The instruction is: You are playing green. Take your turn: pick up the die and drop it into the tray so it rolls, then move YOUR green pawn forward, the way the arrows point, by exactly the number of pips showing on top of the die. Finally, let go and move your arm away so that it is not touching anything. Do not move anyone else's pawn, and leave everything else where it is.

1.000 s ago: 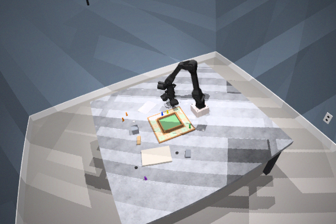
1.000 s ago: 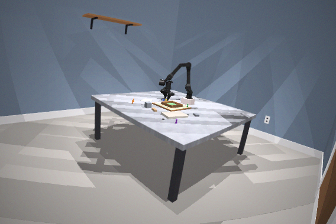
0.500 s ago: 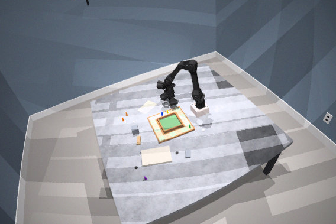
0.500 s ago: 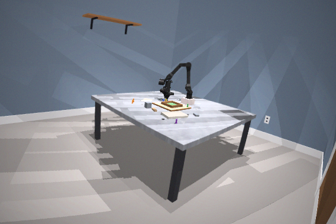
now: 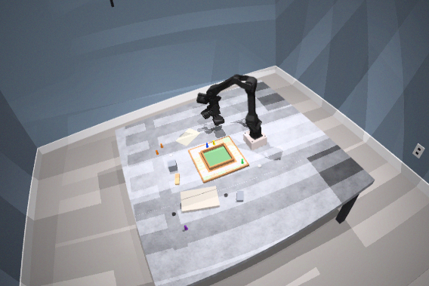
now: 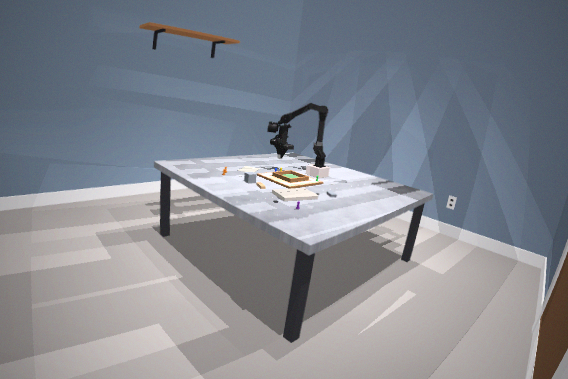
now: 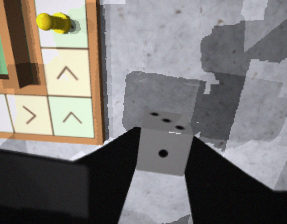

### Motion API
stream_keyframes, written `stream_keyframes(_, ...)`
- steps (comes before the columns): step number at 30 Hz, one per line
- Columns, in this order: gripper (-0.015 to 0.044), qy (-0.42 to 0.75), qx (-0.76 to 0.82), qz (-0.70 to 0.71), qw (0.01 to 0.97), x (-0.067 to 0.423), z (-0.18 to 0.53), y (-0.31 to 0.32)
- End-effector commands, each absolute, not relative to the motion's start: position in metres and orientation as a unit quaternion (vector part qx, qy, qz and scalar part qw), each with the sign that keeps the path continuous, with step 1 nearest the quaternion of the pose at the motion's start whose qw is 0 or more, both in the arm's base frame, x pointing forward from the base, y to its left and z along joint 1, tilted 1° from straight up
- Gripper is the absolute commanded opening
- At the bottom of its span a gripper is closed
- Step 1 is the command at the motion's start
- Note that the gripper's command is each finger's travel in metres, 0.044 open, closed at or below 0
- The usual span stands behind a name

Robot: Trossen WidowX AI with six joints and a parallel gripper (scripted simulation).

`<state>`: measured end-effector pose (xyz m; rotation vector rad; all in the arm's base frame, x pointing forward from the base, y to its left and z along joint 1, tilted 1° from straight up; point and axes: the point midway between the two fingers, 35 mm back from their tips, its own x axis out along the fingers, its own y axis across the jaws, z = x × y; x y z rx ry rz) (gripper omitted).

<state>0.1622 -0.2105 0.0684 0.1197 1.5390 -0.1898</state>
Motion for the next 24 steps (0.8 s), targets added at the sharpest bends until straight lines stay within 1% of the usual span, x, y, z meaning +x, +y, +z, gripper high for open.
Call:
stream_keyframes(1,0.0,0.693,0.056,-0.08,0.714,0.16,0.095,-0.207)
stream_keyframes(4,0.0,0.694,0.058,-0.078,0.713,0.157,0.11,-0.204)
stream_keyframes(9,0.0,0.694,0.058,-0.077,0.713,0.16,0.11,-0.202)
stream_keyframes(24,0.0,0.694,0.047,-0.063,0.715,0.21,0.097,-0.159)
